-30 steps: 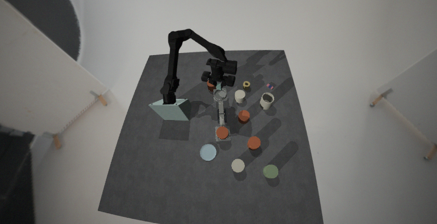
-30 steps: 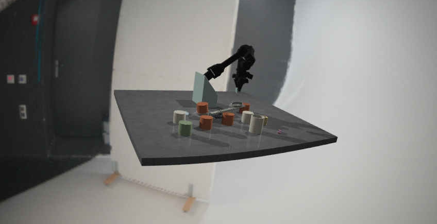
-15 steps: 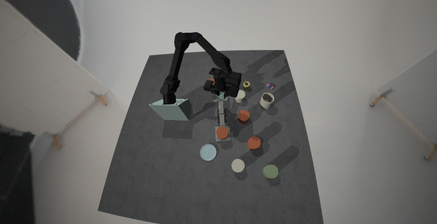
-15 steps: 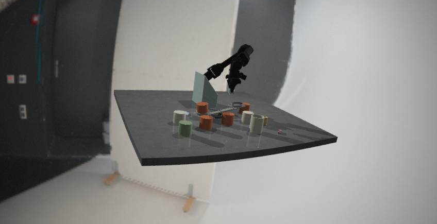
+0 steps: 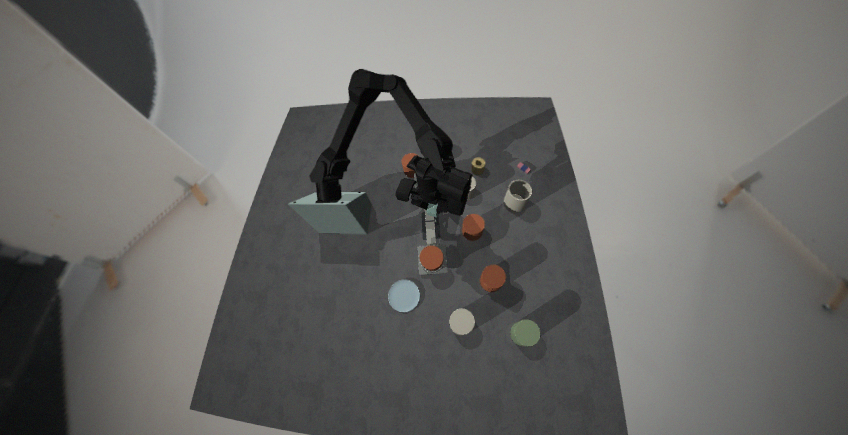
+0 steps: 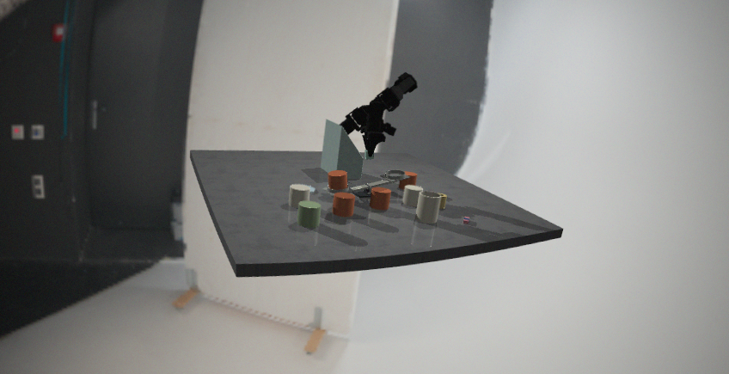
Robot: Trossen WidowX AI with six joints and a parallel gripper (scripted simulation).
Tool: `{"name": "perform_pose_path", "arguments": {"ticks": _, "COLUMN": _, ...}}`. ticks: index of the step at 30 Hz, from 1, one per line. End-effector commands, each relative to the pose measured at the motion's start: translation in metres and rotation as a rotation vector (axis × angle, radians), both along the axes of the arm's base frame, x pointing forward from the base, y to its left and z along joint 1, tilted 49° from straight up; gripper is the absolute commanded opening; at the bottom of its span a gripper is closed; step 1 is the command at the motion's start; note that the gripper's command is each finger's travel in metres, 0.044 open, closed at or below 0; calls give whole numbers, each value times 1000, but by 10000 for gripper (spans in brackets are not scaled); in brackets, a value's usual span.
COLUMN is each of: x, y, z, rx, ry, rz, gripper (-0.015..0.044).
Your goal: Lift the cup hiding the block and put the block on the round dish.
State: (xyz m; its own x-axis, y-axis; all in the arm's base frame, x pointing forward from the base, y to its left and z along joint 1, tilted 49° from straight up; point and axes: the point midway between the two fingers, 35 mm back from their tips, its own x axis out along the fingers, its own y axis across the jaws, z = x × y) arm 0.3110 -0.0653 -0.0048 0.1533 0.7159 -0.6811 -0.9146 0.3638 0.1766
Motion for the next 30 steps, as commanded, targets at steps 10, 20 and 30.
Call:
{"name": "perform_pose_path", "arguments": {"ticks": 10, "x": -12, "y": -35, "z": -61, "rx": -13, "ry": 0, "rz": 8, "gripper": 0}}
{"name": "perform_pose_path", "arguments": {"ticks": 20, "x": -29, "y": -53, "z": -105, "rx": -13, "ry": -3, "rz": 14, "gripper": 0}}
{"name": "perform_pose_path", "arguments": {"ticks": 30, "x": -51, "y": -66, "z": -149, "rx": -7, "ry": -7, "rz": 23, "gripper": 0}}
